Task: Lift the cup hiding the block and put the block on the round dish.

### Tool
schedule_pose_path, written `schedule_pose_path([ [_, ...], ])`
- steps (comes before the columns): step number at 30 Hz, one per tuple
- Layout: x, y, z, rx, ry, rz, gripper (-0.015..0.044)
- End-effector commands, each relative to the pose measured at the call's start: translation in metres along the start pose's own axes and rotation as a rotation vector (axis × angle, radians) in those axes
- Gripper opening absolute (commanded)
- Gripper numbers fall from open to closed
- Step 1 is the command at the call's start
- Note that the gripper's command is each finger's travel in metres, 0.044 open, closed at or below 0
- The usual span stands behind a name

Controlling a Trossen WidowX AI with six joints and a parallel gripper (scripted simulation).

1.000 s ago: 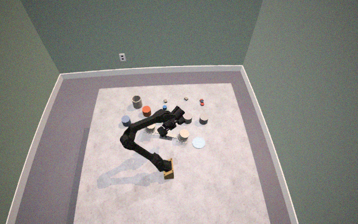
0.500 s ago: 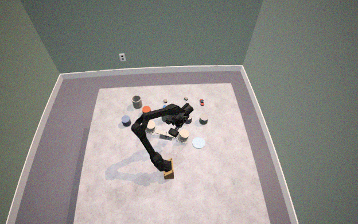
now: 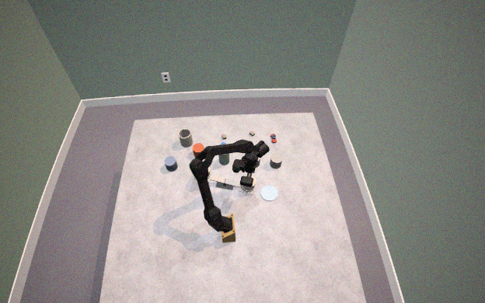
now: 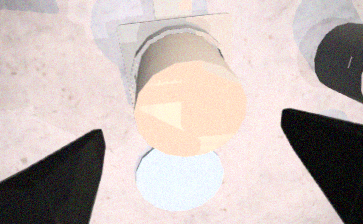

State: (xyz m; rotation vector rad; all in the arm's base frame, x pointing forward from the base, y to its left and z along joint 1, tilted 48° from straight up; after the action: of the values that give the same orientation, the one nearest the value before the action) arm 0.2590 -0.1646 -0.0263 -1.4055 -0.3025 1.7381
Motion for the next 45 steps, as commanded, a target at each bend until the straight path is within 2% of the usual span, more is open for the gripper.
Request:
schedule_pose_path([
  [1,0.001,0.001,-0.003,-0.027,-0.005,0.008,0.044],
  [45,0.07,0.001,-0.003,-0.027,-0.005,0.006,0.044],
])
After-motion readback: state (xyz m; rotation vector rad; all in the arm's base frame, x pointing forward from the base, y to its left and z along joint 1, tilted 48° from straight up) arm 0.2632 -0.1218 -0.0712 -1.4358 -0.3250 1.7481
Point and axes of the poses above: the point midway between the two fingers, 35 mm back from their tips, its own x axis out along the fingers, its own z axis across the jaws, y = z × x, the point moved 6 cm from there along -x, back along the fingers, and after that the axes turned 10 degrees about x, right-handed, at the moved point
